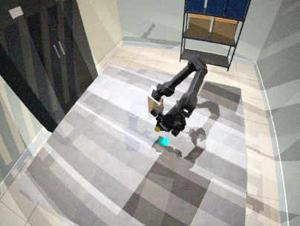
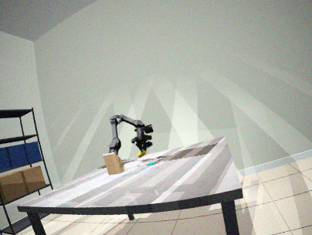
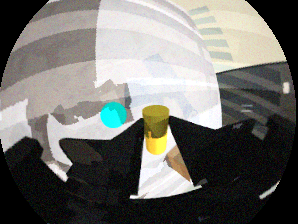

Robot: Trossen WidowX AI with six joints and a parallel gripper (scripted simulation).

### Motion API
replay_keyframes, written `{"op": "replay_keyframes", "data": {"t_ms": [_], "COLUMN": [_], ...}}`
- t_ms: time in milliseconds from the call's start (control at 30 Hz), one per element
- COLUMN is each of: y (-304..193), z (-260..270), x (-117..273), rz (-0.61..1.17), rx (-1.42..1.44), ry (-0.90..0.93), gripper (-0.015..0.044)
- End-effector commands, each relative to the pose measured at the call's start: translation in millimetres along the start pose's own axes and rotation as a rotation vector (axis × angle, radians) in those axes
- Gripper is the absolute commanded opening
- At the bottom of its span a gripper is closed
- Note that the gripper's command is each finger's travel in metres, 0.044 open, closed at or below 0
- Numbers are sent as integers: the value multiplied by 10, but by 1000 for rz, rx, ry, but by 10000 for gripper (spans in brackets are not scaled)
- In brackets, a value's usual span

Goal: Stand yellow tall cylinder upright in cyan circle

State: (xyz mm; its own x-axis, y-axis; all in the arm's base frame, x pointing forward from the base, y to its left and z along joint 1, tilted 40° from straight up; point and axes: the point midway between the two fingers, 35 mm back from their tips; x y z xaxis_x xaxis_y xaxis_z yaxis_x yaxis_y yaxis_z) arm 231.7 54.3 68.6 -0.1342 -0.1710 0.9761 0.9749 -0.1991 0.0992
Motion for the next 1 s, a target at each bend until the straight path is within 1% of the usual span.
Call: {"op": "replay_keyframes", "data": {"t_ms": [0,967], "y": [-2,0], "z": [-9,-11], "x": [-1,-47], "rz": [-28,-162], "rx": [-4,-5], "ry": [-22,-127], "gripper": [105,105]}}
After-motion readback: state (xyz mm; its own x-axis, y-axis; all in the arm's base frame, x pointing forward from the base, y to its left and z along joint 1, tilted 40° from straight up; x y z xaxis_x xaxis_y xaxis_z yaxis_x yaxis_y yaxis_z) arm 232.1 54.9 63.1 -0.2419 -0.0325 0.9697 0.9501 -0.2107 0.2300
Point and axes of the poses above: the point midway between the two fingers, 35 mm back from their tips, its own x axis back along the fingers, its own z axis across the jaws, y = z × x, and after that the axes turned 13 degrees about x, right-handed
